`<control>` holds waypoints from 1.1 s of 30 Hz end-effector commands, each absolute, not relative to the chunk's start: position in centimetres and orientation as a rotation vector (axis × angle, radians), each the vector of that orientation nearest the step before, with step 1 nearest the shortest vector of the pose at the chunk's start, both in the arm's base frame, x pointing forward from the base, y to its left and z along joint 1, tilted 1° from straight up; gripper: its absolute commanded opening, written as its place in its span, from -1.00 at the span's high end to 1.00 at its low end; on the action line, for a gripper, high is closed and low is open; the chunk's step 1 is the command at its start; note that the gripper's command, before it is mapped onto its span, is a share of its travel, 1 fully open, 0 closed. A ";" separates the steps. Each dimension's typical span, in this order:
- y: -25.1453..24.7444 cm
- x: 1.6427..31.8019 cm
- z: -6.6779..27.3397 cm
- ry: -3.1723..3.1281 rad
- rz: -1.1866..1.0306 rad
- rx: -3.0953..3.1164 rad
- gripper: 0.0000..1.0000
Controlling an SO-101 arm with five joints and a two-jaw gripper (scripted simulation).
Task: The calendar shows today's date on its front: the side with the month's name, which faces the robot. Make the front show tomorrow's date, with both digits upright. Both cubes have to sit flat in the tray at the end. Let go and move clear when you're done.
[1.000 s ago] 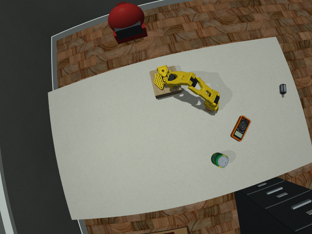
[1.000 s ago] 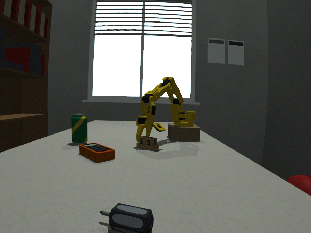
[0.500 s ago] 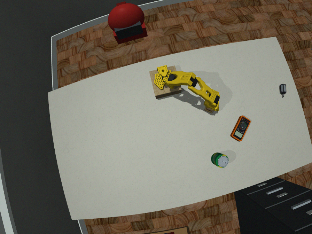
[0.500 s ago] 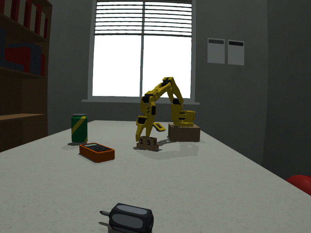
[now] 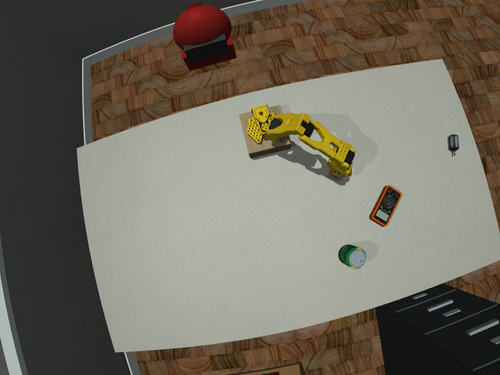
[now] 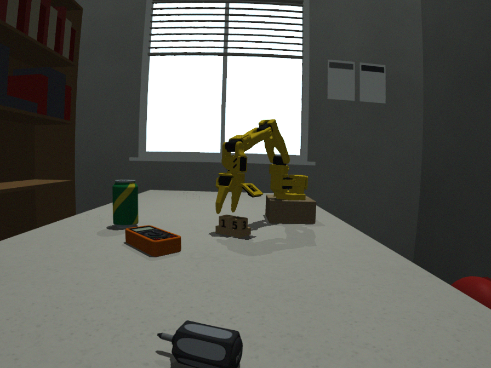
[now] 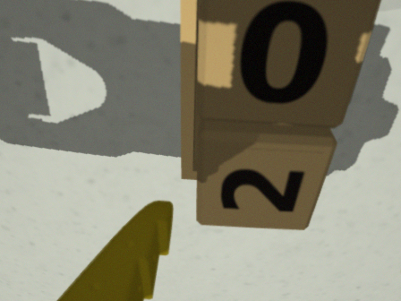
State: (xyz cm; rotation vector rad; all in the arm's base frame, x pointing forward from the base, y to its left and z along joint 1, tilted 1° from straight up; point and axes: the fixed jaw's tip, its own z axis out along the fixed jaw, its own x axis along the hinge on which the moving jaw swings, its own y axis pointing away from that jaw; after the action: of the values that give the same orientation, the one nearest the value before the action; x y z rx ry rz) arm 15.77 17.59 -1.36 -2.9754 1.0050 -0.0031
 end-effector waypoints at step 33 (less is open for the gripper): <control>17.5 15.9 1.7 1.013 -0.014 -2.952 0.29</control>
State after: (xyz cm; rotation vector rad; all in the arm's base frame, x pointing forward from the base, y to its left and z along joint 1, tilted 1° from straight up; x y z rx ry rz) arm 15.64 17.45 1.11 -2.9762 1.0052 -0.0025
